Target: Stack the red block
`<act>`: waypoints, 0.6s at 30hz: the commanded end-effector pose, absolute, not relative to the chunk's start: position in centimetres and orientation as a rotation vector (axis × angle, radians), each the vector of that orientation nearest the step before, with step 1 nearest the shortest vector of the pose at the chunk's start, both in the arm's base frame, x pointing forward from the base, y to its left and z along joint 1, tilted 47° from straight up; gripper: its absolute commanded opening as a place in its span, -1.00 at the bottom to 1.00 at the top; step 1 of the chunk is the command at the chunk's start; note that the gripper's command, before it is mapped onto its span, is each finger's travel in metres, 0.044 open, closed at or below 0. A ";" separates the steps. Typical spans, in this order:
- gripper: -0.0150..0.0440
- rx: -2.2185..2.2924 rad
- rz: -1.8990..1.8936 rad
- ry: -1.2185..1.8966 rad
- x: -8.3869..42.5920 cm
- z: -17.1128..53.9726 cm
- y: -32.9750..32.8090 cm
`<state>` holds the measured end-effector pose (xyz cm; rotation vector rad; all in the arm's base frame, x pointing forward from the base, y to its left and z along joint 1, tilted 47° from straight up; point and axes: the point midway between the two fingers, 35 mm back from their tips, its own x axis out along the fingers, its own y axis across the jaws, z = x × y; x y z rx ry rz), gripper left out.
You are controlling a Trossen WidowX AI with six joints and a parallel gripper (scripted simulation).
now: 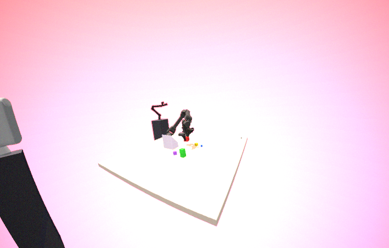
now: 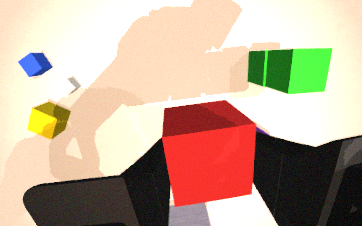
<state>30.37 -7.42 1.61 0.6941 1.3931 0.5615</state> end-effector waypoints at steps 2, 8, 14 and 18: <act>-0.49 0.691 0.560 1.401 31.1 -0.1 -9.2; -0.49 0.689 0.559 1.400 31.7 -2.1 -11.2; -0.49 0.688 0.559 1.400 32.2 -4.2 -13.2; -0.49 0.688 0.560 1.399 32.4 -5.7 -14.4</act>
